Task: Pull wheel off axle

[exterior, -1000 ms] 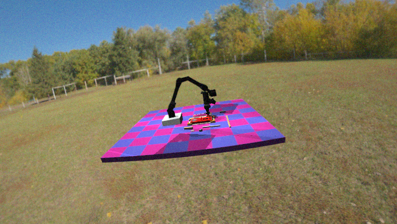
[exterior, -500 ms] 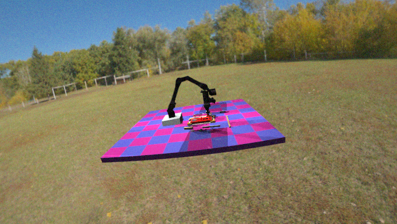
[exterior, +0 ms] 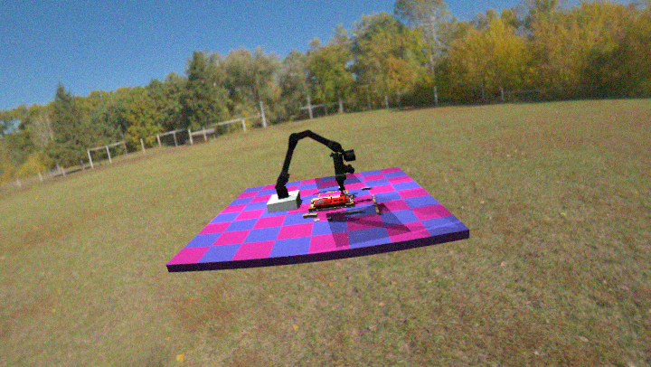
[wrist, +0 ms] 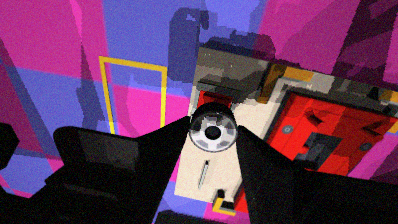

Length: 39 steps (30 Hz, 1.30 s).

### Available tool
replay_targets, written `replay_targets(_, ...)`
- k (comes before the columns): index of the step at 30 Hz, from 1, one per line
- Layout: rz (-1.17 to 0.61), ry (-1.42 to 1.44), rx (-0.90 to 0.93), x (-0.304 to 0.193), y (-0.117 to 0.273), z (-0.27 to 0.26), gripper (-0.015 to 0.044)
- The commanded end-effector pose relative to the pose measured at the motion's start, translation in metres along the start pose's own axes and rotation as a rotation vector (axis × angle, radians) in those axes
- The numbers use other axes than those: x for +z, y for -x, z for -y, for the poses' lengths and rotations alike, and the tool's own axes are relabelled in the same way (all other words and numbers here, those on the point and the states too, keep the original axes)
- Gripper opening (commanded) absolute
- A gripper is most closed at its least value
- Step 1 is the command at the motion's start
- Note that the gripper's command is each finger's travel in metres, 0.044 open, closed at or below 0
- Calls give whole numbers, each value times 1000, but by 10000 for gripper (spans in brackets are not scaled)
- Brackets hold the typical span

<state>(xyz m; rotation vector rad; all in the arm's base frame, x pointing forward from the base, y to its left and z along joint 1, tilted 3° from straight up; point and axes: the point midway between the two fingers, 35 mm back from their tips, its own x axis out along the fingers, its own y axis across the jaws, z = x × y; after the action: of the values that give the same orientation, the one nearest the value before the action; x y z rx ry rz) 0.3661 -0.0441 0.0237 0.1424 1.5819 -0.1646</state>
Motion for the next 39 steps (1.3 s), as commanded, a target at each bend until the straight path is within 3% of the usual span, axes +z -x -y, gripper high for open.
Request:
replay_targets(1, -1, -4, -3, 0, 3, 0, 0)
replay_targets(39, -3, -5, -5, 0, 16, 0, 0)
